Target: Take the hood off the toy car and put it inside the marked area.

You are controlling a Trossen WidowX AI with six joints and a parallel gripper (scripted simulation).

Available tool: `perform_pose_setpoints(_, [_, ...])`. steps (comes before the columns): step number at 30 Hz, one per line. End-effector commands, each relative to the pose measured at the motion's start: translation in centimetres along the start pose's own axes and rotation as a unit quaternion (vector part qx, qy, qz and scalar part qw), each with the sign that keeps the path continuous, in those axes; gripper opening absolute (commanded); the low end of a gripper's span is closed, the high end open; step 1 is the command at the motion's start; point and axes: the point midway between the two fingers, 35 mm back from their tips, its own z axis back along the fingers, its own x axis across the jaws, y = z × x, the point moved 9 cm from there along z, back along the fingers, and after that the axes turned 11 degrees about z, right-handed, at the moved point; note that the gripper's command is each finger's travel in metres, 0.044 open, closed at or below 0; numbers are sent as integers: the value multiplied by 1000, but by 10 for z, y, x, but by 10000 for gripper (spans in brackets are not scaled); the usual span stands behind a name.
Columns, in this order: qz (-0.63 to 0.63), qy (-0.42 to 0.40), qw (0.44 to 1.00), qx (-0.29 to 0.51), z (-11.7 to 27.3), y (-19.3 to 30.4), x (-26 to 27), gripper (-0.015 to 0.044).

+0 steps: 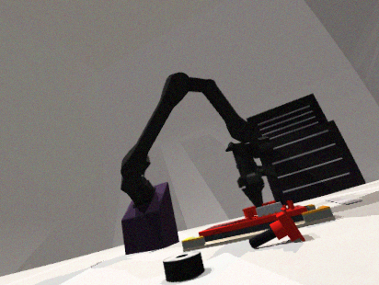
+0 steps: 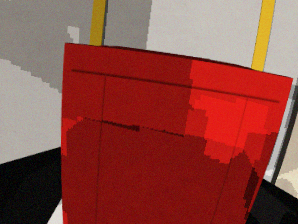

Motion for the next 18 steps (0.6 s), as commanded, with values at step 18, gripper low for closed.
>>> perform_pose_setpoints(18, [4, 4, 1000, 2, -12, 2, 0, 0])
